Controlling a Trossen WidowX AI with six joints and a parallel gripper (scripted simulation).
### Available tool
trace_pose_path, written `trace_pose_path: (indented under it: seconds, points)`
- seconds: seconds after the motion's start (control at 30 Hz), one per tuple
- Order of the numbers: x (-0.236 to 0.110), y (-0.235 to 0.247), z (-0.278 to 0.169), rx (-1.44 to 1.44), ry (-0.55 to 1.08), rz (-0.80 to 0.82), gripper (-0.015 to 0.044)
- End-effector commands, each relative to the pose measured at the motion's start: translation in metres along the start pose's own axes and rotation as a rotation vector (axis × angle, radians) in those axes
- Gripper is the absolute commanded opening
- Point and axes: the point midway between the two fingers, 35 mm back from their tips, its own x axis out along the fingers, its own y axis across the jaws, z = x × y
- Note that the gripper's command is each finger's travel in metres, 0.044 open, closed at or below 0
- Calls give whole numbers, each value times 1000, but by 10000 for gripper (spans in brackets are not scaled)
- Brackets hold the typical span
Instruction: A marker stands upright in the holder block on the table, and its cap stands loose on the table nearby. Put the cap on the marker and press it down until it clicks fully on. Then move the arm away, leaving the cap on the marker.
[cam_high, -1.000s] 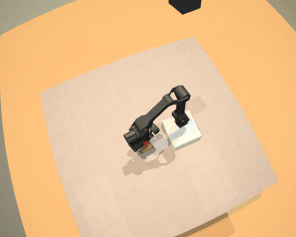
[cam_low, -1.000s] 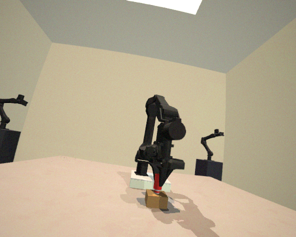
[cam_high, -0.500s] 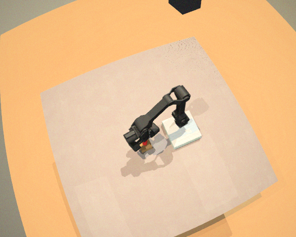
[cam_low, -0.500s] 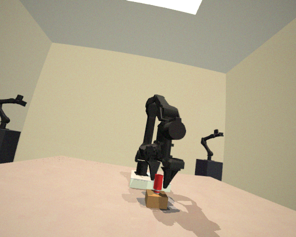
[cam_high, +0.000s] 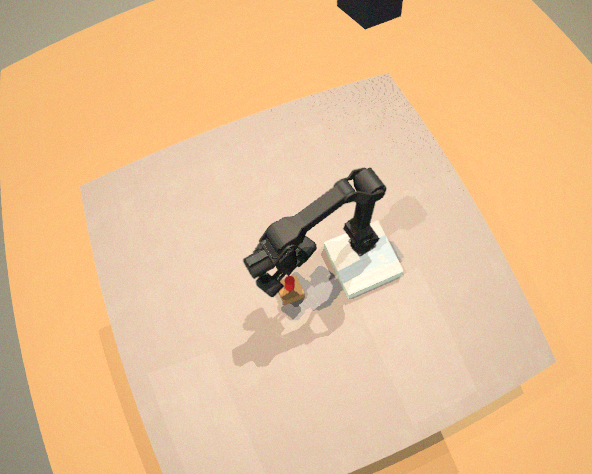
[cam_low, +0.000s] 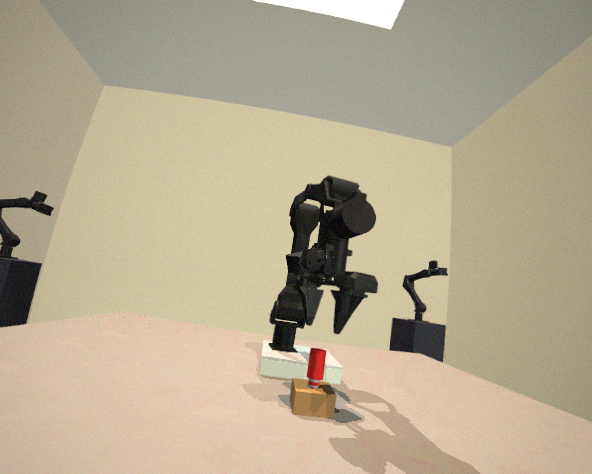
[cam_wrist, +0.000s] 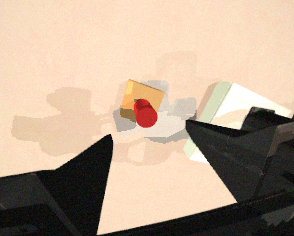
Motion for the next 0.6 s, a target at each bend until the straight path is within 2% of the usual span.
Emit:
trace_pose_path:
  seconds: [0.0,0.27,0.37,0.57]
  points:
    - [-1,0,0,-293,-3,4,282]
    - [5,-2,0,-1030,-7,1,72]
    - [5,-2,0,-1090,-7,1,0]
    - [5,-2,0,-1090,-7,1,0]
